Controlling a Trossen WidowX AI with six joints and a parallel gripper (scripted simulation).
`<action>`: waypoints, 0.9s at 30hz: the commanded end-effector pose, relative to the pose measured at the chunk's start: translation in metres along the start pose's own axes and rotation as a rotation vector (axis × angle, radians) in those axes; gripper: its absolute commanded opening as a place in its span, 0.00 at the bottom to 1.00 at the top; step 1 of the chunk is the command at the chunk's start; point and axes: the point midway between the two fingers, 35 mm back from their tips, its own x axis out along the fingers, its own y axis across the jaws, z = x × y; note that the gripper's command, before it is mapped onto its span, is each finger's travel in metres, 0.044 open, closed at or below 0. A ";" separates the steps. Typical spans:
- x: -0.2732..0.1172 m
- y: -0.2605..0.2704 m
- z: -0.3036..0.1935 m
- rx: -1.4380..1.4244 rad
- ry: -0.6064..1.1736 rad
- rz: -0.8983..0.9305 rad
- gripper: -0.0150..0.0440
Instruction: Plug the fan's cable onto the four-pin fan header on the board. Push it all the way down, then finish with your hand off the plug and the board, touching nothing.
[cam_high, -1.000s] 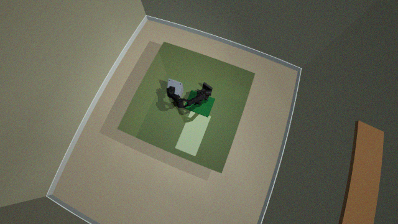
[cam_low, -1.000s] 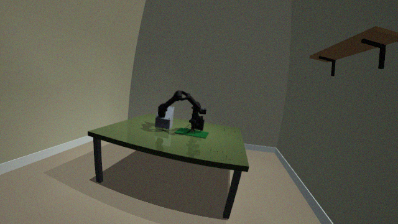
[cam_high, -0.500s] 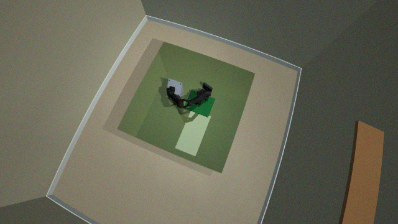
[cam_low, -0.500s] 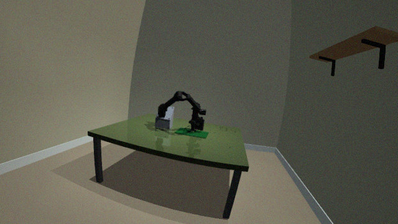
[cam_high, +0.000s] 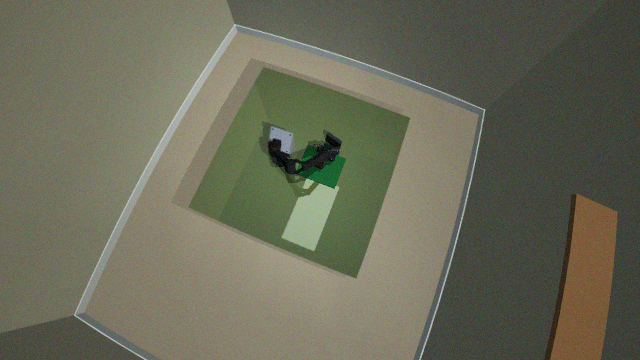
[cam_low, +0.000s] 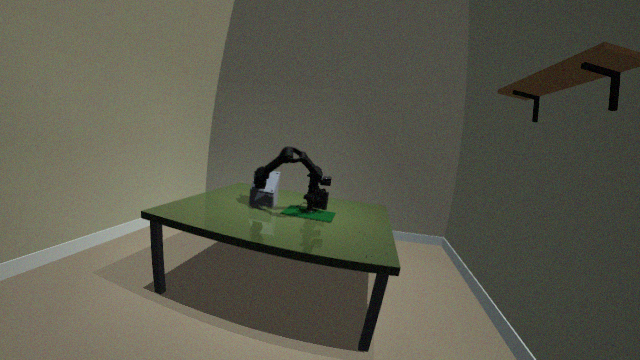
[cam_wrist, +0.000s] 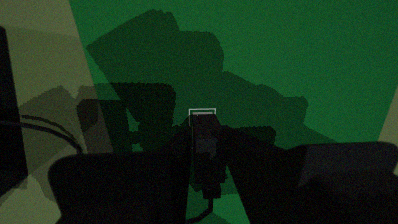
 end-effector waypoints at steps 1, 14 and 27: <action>0.000 0.000 0.000 0.001 -0.001 0.000 0.61; -0.055 0.001 0.000 -0.001 -0.003 0.002 0.69; -0.058 -0.027 0.094 0.002 -0.006 0.002 0.69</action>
